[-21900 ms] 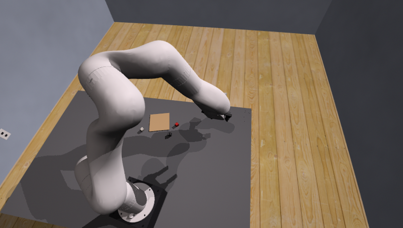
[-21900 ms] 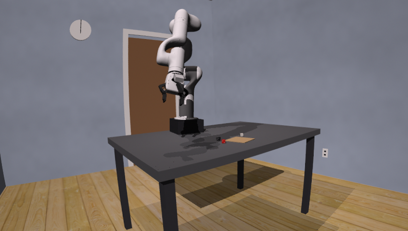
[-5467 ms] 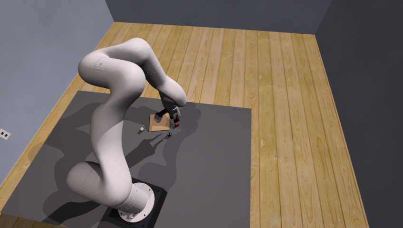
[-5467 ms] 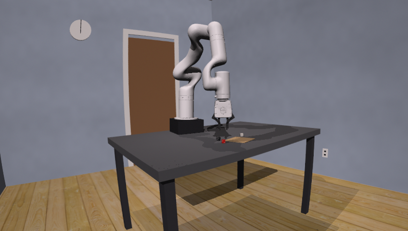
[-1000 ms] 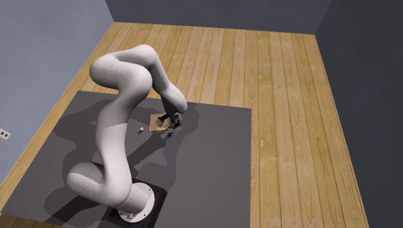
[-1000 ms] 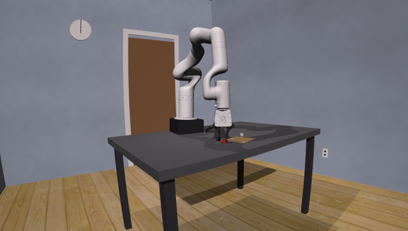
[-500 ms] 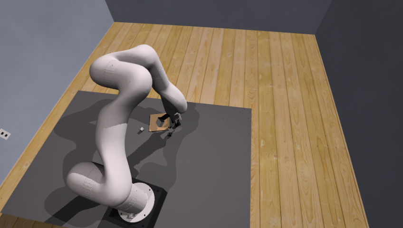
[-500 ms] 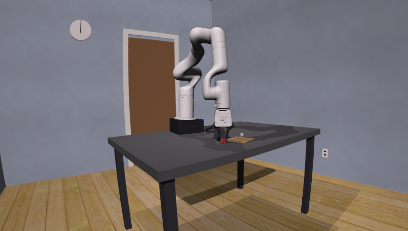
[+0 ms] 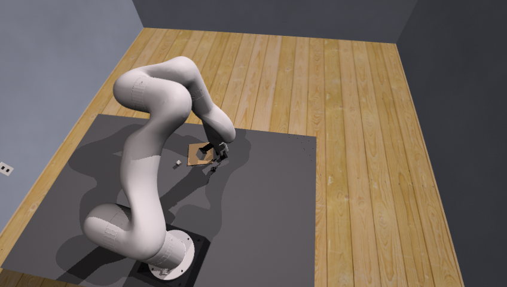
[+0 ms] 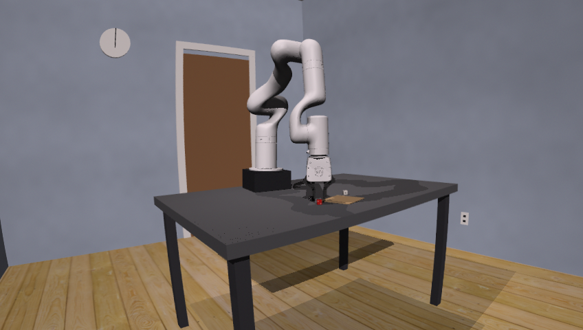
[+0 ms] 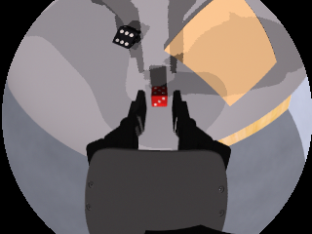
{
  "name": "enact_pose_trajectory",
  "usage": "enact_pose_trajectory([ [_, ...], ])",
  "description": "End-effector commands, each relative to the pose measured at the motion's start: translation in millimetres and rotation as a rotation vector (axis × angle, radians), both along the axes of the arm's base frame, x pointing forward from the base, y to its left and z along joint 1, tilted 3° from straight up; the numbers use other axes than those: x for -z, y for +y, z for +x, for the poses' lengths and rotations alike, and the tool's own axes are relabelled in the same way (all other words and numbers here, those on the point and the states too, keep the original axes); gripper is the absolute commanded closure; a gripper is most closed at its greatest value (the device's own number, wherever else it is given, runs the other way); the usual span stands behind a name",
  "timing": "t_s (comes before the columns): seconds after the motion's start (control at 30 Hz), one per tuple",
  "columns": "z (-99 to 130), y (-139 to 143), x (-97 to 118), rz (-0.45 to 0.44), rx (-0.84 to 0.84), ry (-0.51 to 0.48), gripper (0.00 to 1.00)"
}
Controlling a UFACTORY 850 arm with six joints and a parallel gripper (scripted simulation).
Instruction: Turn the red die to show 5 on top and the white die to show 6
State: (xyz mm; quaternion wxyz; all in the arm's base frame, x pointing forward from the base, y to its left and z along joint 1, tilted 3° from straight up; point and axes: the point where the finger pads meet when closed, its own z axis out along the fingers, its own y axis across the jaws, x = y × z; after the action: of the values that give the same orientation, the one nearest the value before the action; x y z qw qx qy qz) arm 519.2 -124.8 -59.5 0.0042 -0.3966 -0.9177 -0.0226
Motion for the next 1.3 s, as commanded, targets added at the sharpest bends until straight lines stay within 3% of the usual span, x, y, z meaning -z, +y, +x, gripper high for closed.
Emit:
enact_pose_trajectory([
  [0.0,1,0,4,0.0,0.0,-0.002,0.64],
  [0.53,1,1,20,0.0,0.0,-0.002,0.64],
  [1.27,1,1,20,0.0,0.0,-0.002,0.64],
])
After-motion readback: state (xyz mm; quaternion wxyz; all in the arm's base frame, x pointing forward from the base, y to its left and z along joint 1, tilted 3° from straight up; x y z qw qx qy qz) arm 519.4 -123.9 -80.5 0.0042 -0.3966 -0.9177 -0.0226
